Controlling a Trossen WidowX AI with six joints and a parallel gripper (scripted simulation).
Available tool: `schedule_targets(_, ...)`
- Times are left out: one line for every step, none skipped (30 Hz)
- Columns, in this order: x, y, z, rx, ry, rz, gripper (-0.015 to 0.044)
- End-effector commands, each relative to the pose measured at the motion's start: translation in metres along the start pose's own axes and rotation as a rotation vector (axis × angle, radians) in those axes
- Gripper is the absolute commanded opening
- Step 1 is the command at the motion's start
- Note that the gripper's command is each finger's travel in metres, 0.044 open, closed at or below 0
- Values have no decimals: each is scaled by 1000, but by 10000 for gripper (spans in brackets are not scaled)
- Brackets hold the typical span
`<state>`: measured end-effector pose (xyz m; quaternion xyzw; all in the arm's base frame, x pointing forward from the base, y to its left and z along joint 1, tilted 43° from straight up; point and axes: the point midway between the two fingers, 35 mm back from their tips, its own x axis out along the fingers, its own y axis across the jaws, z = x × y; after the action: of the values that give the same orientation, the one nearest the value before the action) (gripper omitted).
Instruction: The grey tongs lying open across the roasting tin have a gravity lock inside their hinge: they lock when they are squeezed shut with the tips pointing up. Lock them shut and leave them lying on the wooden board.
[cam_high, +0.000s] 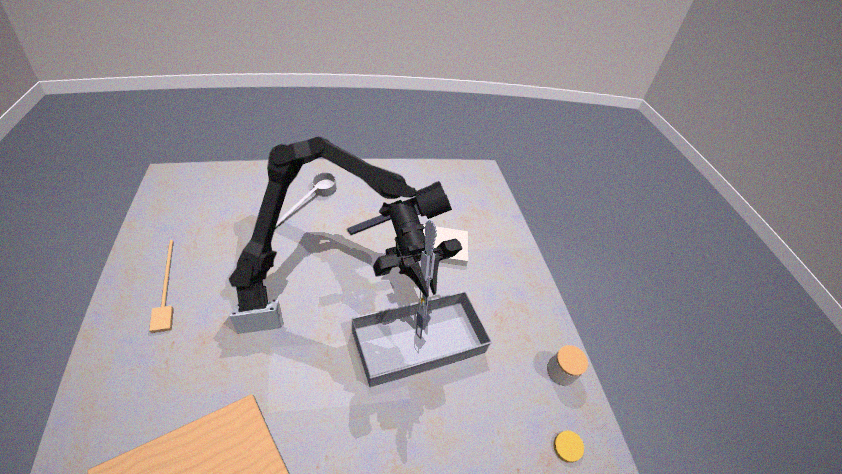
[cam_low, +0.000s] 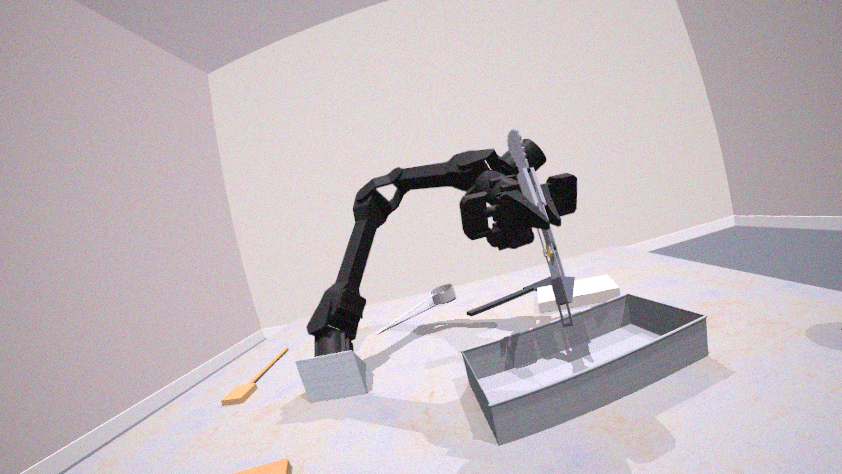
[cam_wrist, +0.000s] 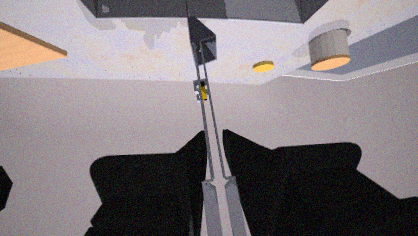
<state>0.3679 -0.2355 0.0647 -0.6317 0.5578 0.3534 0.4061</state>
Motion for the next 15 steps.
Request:
schedule_targets(18,13,-13,32,-36,47,-150)
schedule_targets(22,16,-15,36,-48,58,-150)
schedule_targets(27,19,-17,41,-61,68,-150)
schedule_targets(32,23,-19,49,-75,80,-150)
schedule_targets(38,27,-22,57,-89,93,-150)
schedule_targets(43,31,-24,62,-104,103,-150)
schedule_targets(49,36,-26,70,-115,115,-150)
schedule_targets(54,41,-29,78,-128,126,-150)
schedule_targets(60,46,-32,87,-140,138,-150)
schedule_targets(64,49,-33,92,-155,147,-150)
schedule_targets(69,53,-34,98,-171,156,-150)
schedule_targets(74,57,-36,109,-187,166,-150)
schedule_targets(78,62,-37,120,-203,176,-150)
schedule_targets(82,66,-39,125,-217,186,-150)
schedule_targets(85,69,-39,131,-232,195,-150)
